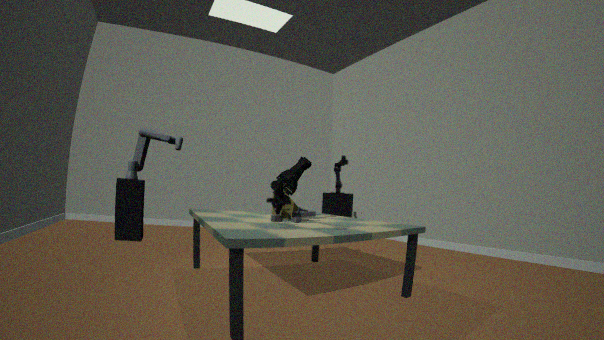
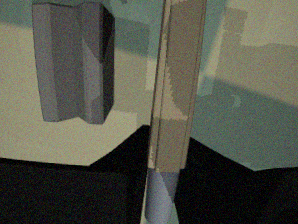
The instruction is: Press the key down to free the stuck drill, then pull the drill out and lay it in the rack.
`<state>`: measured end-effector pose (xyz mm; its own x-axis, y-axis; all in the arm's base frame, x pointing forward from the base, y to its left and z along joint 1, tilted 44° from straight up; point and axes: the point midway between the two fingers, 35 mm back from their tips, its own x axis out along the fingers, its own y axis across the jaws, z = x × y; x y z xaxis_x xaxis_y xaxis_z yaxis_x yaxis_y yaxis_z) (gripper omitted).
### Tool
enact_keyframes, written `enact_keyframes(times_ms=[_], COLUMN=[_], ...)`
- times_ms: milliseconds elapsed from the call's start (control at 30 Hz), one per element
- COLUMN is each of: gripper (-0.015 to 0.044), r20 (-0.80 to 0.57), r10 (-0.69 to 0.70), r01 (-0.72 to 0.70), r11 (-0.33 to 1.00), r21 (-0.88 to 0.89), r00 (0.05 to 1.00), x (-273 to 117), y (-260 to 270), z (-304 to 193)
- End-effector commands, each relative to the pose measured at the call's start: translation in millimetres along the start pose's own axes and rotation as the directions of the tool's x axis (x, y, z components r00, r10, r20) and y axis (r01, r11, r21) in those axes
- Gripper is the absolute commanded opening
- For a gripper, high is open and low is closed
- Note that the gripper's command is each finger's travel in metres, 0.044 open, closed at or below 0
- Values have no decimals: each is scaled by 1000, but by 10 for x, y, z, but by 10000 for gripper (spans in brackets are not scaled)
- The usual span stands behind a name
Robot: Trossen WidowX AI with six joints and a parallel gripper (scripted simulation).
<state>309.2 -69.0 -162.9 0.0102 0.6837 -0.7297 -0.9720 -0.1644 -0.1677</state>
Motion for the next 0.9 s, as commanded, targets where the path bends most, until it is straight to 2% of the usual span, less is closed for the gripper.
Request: enact_keyframes(times_ms=[0, 867], gripper=[0, 0], r20=[-7, -8], r10=[-2, 0], r01=[2, 0], r11=[1000, 1000], r21=[-1, 0], r00=[1000, 1000], x=[-12, -48], y=[71, 475], z=[-24, -129])
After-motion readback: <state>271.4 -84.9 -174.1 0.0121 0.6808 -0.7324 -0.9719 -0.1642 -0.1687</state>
